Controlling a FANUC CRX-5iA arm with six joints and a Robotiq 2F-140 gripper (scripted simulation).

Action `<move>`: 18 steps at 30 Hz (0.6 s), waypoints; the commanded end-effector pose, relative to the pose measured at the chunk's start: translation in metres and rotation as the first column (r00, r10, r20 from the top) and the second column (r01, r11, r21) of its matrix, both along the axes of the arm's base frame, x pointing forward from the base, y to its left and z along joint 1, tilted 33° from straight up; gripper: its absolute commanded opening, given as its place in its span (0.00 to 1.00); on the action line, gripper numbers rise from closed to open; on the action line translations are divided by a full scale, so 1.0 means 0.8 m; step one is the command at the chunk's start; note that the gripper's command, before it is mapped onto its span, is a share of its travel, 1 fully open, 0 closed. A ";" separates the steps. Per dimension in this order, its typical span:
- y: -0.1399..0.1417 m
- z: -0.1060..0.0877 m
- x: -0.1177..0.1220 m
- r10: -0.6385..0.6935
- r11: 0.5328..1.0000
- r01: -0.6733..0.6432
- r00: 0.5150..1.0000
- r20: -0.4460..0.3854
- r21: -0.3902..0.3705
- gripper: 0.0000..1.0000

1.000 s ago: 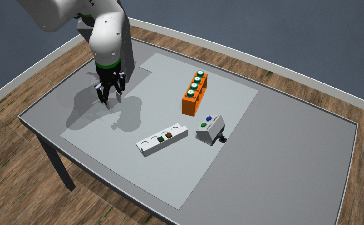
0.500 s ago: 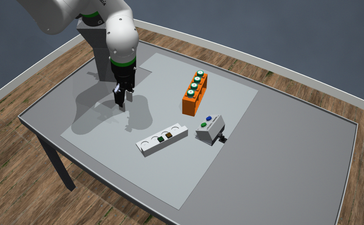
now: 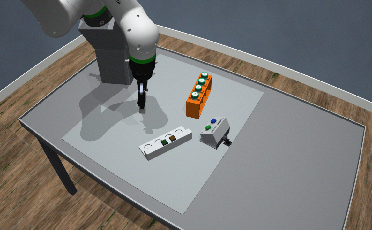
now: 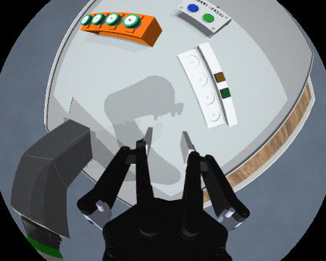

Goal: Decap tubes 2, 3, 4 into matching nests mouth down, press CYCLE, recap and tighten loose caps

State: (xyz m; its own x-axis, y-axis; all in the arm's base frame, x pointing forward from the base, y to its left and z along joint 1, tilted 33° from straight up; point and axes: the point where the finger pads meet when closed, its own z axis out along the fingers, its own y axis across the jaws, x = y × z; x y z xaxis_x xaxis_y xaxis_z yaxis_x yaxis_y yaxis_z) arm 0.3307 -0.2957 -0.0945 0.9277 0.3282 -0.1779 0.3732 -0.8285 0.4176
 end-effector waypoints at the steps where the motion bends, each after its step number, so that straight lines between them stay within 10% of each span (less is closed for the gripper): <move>1: 0.008 -0.003 0.015 0.086 0.996 -0.086 0.995 -0.043 0.001 0.35; 18: 0.054 -0.016 0.080 0.497 0.861 -0.508 0.837 -0.229 0.010 0.35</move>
